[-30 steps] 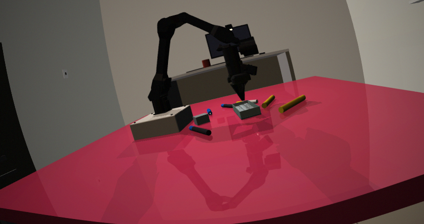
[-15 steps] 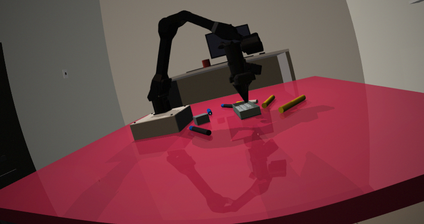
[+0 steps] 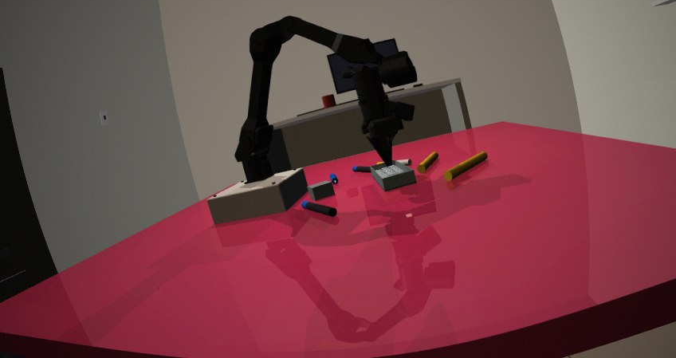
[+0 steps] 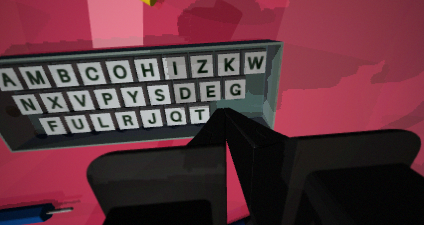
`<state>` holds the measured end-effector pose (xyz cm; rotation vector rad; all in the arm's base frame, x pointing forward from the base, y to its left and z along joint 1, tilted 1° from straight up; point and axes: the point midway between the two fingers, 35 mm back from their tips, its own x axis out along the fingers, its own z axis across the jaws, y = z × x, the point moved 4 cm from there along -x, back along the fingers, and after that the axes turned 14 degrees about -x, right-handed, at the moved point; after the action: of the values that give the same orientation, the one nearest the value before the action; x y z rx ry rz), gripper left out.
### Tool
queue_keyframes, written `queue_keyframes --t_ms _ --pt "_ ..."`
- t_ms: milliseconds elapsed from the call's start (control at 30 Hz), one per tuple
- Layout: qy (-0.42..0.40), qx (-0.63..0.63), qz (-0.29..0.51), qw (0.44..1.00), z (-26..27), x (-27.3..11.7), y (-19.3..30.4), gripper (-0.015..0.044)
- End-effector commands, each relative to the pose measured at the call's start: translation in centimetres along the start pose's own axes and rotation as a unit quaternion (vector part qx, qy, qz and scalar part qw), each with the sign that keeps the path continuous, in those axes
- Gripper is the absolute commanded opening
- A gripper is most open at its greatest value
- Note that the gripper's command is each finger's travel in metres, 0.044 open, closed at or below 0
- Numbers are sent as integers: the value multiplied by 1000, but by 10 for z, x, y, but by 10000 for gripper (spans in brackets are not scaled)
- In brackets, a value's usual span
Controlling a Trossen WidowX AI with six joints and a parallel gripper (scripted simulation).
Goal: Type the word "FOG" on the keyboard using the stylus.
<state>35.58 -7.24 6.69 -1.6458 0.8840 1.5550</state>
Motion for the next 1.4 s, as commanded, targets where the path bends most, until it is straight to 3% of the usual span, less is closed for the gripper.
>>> queue_keyframes --t_ms 0,367,567,900,1100,1367 --pt "-3 -1 2 1000 21 1 14 0" --pt "-3 -1 2 1000 28 1 17 0" --pt "-7 -1 1 1000 100 1 -1 0" --pt "-7 -1 1 1000 102 1 -2 0" --pt "-7 -1 1 1000 101 -57 -2 0" --pt "-3 -4 -8 1000 100 -57 -5 0"
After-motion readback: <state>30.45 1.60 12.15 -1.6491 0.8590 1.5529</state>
